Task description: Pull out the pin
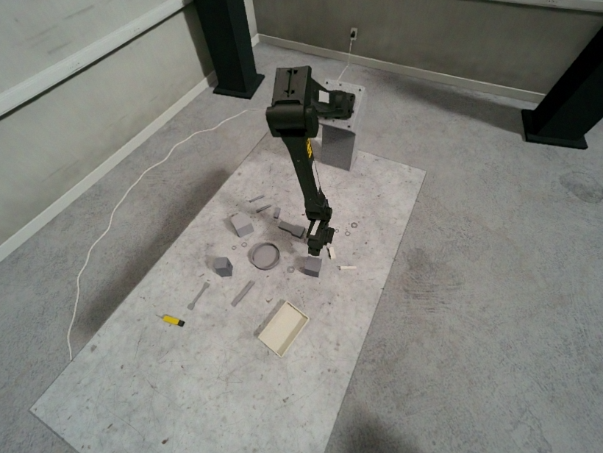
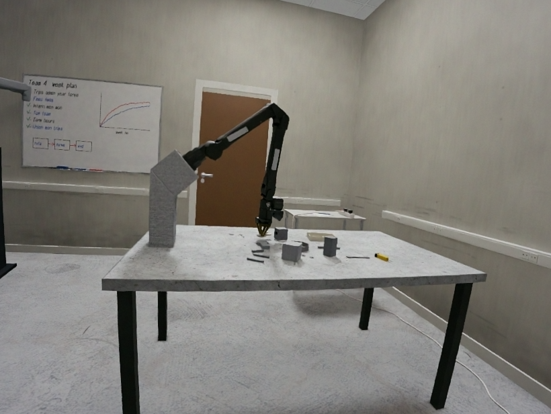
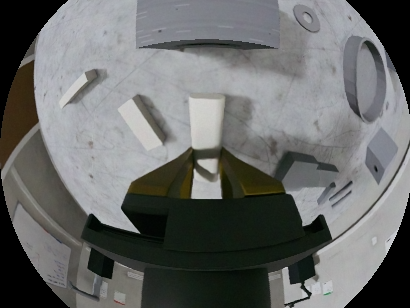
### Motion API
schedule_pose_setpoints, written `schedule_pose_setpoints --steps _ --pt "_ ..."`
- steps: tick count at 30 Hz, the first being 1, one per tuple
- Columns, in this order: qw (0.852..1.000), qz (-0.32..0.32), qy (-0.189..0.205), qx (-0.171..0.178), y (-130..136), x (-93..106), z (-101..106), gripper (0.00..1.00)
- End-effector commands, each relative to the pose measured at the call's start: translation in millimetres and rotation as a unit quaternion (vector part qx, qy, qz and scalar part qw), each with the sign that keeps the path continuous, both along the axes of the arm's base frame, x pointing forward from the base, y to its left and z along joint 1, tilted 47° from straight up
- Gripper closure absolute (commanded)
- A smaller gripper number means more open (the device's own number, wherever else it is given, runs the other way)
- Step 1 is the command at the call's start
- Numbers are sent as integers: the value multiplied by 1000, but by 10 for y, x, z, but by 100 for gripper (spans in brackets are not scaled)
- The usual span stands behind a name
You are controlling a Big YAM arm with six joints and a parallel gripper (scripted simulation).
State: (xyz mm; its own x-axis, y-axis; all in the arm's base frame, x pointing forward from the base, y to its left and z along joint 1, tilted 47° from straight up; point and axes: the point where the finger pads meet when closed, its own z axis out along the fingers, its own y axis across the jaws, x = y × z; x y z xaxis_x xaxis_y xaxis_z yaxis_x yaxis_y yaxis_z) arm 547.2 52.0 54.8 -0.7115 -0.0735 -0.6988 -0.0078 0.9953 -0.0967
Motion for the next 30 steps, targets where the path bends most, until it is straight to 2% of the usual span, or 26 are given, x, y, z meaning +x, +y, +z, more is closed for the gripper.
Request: schedule_pose_setpoints --steps 1,30 --pt "1000 -9 -2 7 -52 6 59 100" --pt "1000 -9 -3 7 -52 -6 90 100"
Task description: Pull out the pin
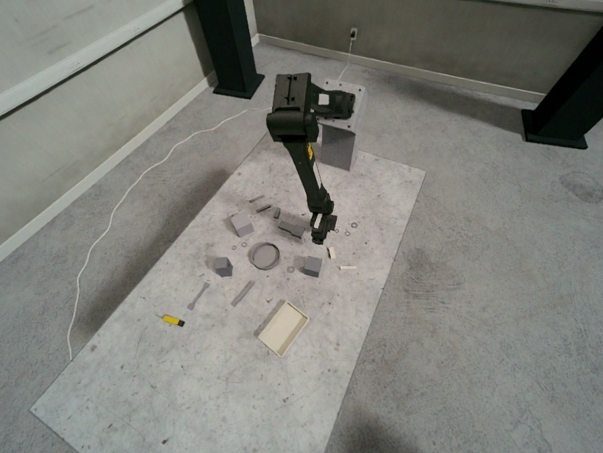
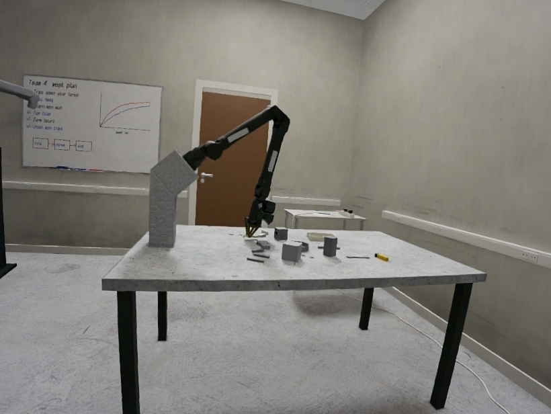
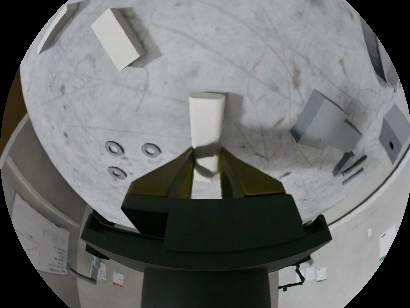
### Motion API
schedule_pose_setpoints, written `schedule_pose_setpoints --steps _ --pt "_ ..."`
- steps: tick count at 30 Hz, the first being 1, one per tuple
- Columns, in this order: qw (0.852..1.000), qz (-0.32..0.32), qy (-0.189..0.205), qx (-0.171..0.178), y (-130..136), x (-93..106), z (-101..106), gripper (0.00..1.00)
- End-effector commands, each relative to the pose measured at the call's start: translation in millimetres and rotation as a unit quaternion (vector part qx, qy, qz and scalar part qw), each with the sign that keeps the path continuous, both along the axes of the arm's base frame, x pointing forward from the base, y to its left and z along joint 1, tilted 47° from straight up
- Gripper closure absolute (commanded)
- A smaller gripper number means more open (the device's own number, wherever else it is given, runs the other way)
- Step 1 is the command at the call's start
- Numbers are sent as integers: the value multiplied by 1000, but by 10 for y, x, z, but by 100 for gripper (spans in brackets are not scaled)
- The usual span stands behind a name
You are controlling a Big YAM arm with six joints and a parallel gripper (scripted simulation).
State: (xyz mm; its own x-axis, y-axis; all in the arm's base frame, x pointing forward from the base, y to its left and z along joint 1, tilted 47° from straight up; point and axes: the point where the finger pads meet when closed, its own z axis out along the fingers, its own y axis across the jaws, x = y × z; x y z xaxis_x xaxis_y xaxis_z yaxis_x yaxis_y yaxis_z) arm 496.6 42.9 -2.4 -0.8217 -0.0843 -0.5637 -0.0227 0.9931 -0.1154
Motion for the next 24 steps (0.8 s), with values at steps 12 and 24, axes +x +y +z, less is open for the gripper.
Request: schedule_pose_setpoints --steps 12,24 --pt "996 -8 -82 16 38 488 674 100" --pt "996 -8 -83 17 38 488 683 100"
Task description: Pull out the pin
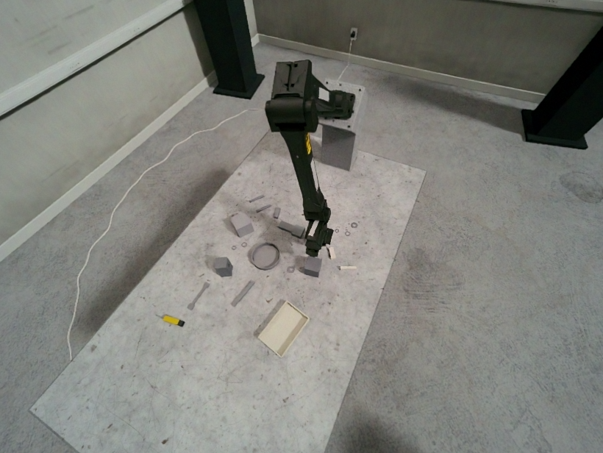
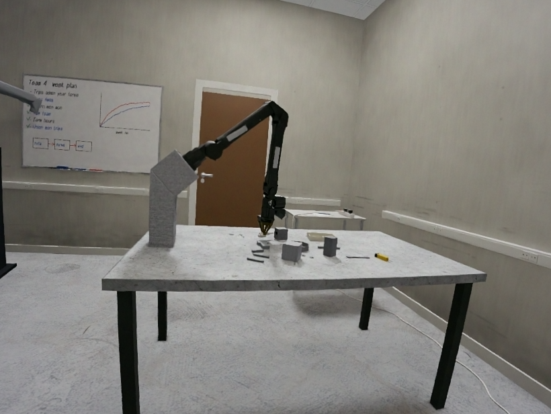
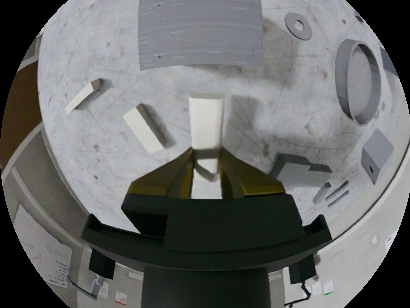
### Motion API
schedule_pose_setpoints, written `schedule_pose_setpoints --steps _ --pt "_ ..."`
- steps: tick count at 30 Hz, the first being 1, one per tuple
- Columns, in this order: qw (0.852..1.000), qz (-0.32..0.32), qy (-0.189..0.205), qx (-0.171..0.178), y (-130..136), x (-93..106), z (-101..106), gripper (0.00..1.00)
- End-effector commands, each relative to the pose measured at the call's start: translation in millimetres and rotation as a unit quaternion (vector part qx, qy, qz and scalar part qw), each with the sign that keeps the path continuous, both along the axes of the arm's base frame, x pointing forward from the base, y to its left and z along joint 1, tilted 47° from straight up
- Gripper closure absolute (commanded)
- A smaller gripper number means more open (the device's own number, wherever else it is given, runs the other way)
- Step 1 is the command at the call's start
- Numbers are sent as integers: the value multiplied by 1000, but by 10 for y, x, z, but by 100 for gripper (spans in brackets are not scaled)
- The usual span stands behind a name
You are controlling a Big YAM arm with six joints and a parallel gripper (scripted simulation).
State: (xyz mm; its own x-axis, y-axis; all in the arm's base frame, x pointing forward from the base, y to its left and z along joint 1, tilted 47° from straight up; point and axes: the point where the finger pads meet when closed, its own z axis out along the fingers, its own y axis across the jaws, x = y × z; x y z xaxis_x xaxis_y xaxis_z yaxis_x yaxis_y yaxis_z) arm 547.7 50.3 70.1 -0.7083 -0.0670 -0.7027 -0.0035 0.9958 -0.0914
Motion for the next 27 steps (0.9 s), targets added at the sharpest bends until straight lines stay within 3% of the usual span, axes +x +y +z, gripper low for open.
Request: schedule_pose_setpoints --steps 1,27 --pt "1000 -8 6 4 -36 -23 -38 100" --pt "1000 -8 11 4 -33 -31 -10 100"
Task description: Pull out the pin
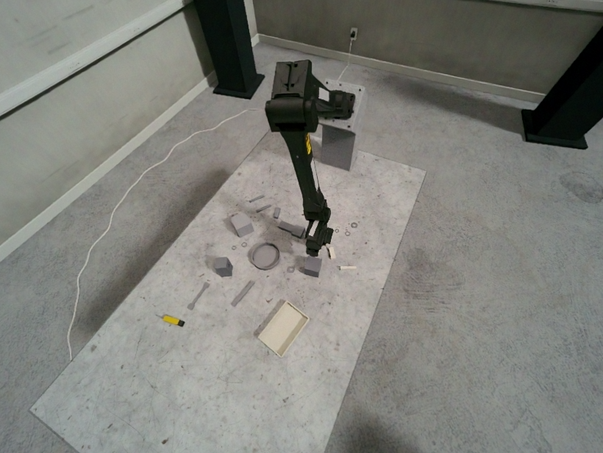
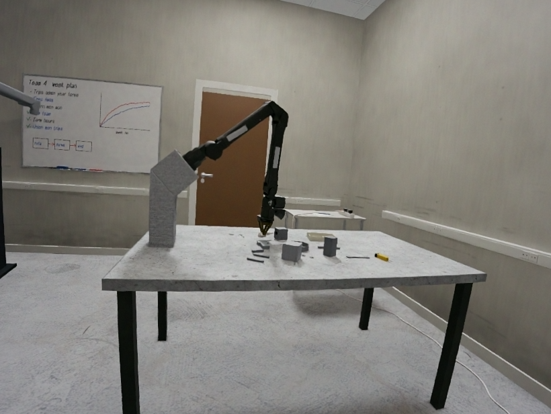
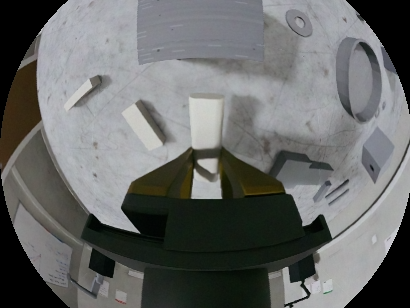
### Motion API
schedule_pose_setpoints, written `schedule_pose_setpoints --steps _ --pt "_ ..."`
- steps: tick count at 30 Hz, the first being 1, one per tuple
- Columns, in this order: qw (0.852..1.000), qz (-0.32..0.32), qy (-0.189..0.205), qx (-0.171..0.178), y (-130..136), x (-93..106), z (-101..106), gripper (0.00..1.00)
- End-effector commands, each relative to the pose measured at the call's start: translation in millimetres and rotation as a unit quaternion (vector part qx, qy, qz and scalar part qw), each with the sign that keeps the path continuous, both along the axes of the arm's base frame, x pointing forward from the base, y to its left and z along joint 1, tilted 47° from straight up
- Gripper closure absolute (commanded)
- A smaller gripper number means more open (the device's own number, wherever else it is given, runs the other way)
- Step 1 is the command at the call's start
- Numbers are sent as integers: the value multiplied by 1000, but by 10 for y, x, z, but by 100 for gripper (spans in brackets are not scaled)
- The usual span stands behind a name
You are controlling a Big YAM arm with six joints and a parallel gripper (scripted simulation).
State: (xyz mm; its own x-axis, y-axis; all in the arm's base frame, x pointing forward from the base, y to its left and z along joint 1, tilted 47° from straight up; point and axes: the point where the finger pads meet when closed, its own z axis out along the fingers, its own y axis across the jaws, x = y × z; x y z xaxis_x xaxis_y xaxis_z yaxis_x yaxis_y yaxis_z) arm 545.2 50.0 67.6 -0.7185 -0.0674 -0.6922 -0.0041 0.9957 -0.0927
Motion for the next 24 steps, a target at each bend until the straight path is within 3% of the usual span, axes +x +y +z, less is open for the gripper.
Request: schedule_pose_setpoints --steps 1,24 --pt "1000 -7 5 5 -29 -7 17 100" --pt "1000 -7 8 5 -28 -24 13 100"
